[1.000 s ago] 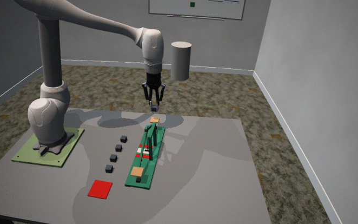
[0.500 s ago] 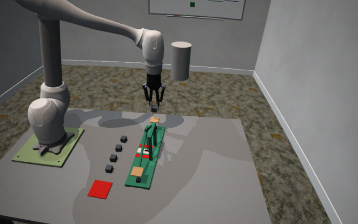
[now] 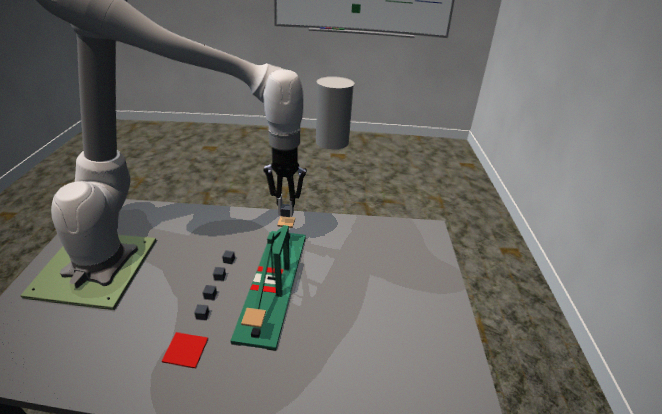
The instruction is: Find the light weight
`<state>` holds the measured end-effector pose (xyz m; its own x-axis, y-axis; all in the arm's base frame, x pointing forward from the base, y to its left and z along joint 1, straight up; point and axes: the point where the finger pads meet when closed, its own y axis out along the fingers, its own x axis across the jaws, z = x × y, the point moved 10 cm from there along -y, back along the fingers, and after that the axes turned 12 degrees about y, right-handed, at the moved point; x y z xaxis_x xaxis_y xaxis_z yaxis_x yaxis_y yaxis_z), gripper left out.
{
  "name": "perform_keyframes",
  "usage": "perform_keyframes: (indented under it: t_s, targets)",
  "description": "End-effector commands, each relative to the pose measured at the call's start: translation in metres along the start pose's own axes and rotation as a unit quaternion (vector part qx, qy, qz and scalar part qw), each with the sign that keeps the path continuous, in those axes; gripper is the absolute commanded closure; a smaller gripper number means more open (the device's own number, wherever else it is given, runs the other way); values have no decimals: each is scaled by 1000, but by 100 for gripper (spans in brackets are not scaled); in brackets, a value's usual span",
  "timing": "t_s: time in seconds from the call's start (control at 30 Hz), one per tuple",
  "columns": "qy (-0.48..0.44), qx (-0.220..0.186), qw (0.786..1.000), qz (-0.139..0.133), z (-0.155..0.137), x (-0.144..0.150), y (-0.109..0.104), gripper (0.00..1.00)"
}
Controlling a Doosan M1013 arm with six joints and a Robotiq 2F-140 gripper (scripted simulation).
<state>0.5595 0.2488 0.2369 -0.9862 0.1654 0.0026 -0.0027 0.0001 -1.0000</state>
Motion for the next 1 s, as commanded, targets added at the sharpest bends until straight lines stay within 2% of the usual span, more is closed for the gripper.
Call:
perform_keyframes:
  t_s: [0.0,0.23,0.97]
  targets:
    - [0,0,1000,0,0,0,10,76]
    - [0,0,1000,0,0,0,23,76]
    - [0,0,1000,0,0,0,24,76]
